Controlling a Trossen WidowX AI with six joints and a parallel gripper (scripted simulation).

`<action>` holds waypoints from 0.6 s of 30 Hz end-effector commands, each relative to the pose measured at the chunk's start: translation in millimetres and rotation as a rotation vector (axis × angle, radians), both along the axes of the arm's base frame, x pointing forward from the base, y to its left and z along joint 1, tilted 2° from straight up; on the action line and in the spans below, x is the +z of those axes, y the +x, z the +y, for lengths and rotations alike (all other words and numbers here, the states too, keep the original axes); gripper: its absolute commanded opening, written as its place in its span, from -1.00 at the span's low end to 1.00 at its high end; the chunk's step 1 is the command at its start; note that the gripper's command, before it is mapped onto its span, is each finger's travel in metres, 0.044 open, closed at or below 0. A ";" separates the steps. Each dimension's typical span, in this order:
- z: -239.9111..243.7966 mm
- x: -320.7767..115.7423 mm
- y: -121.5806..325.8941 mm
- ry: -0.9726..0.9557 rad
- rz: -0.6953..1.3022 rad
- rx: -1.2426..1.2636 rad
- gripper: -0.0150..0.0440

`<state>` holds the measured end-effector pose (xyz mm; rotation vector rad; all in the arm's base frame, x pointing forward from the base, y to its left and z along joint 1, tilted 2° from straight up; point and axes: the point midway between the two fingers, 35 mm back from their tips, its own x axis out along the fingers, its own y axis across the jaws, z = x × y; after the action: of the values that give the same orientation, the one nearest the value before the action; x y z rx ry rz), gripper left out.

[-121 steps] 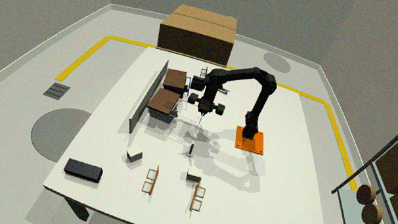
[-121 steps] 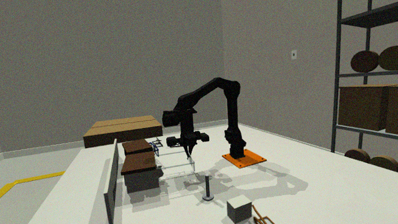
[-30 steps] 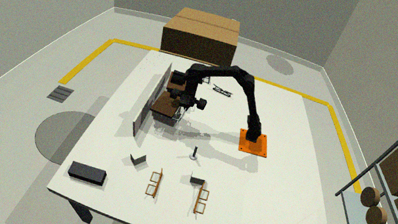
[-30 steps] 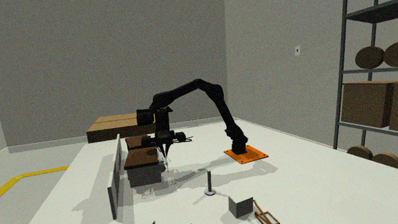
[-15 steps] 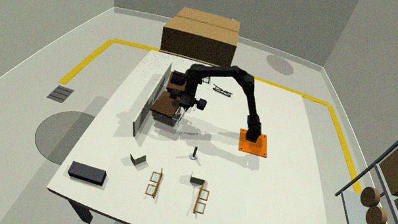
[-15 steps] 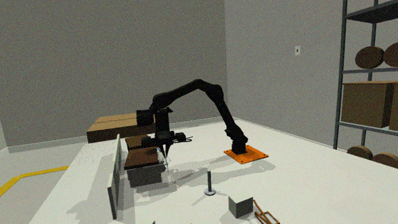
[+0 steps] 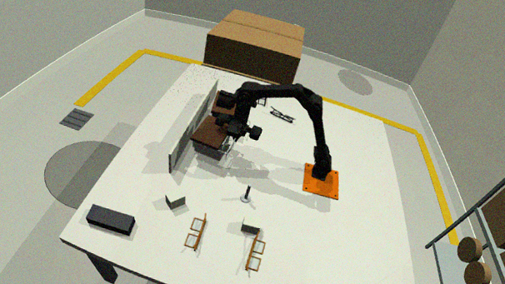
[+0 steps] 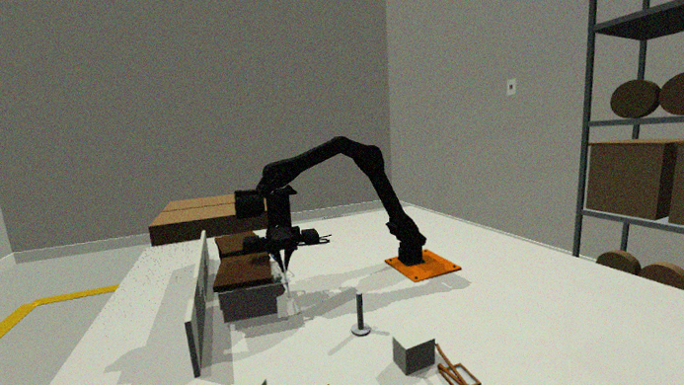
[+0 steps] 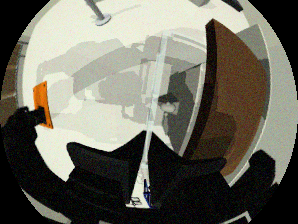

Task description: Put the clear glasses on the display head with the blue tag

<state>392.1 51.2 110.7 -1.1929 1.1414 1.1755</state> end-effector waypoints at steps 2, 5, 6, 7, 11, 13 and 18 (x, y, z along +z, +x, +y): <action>0.6 -2.3 0.1 0.004 0.001 0.005 -0.49; 0.0 -0.9 -0.1 0.000 0.001 0.000 -0.31; 0.0 -0.9 -0.1 0.000 0.001 0.000 -0.22; 0.0 -0.9 -0.1 0.000 0.001 0.000 -0.14; 0.0 -0.9 -0.1 0.000 0.001 0.000 -0.13; 0.0 -0.9 -0.1 0.000 0.001 0.000 -0.13; -0.3 9.0 -0.5 -0.004 0.003 0.001 -0.13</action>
<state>391.5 51.2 111.6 -1.1916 1.1442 1.1781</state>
